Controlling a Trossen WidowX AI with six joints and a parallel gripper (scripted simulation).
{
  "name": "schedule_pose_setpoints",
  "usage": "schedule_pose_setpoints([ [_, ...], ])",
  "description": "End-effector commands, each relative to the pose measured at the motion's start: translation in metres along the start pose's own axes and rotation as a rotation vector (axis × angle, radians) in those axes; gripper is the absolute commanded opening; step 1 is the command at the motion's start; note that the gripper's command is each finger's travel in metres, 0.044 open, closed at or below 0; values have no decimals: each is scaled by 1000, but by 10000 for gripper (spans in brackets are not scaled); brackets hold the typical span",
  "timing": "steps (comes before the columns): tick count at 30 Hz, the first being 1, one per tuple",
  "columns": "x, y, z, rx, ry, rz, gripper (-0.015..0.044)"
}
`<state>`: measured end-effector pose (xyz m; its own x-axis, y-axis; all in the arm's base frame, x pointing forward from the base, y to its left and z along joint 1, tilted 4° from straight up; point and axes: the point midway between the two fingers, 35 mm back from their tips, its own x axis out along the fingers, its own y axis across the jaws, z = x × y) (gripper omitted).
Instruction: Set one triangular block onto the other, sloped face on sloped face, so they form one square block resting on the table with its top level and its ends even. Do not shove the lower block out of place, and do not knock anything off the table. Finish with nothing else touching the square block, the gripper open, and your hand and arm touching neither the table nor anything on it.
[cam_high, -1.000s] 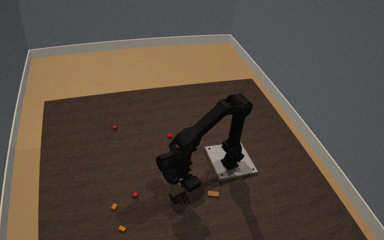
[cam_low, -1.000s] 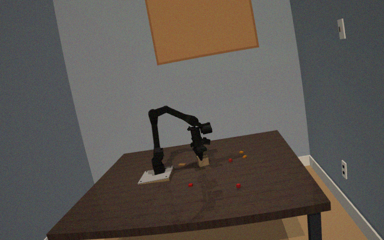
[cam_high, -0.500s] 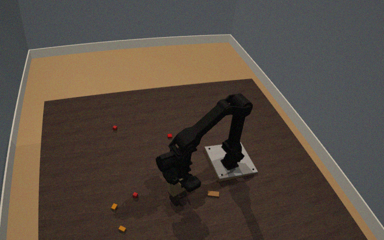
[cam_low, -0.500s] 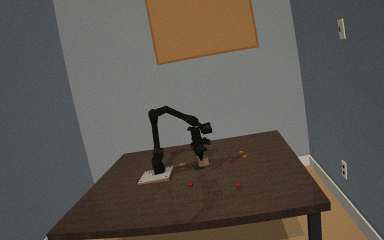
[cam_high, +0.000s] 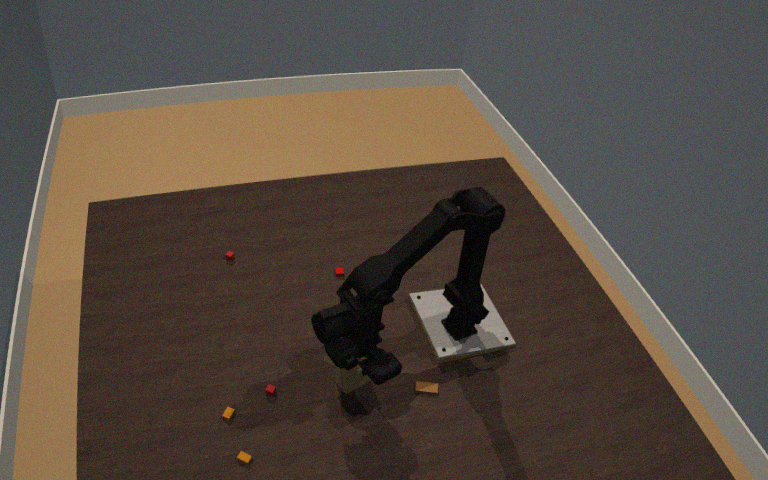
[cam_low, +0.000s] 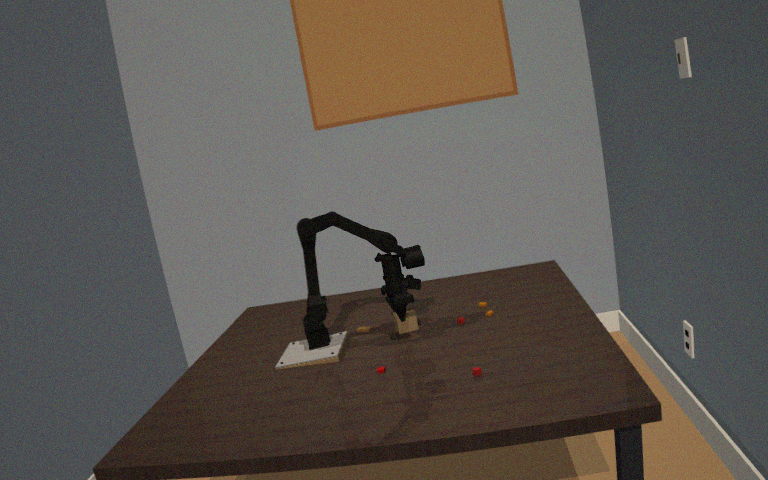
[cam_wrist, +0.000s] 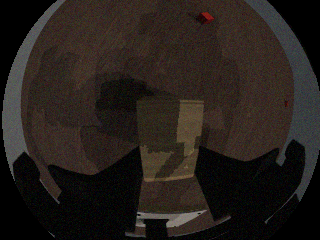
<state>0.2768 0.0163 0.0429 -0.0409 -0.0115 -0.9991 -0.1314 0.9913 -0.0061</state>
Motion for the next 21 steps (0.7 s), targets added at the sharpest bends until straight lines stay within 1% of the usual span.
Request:
schedule_pose_setpoints([
  [1, 1, 0, 0, 1, 2, -2, 0],
  [2, 1, 0, 0, 1, 3, -3, 0],
  [18, 0, 0, 0, 0, 0, 0, 420],
  [19, 0, 0, 0, 0, 0, 0, 440],
  [21, 0, 0, 0, 0, 0, 0, 440],
])
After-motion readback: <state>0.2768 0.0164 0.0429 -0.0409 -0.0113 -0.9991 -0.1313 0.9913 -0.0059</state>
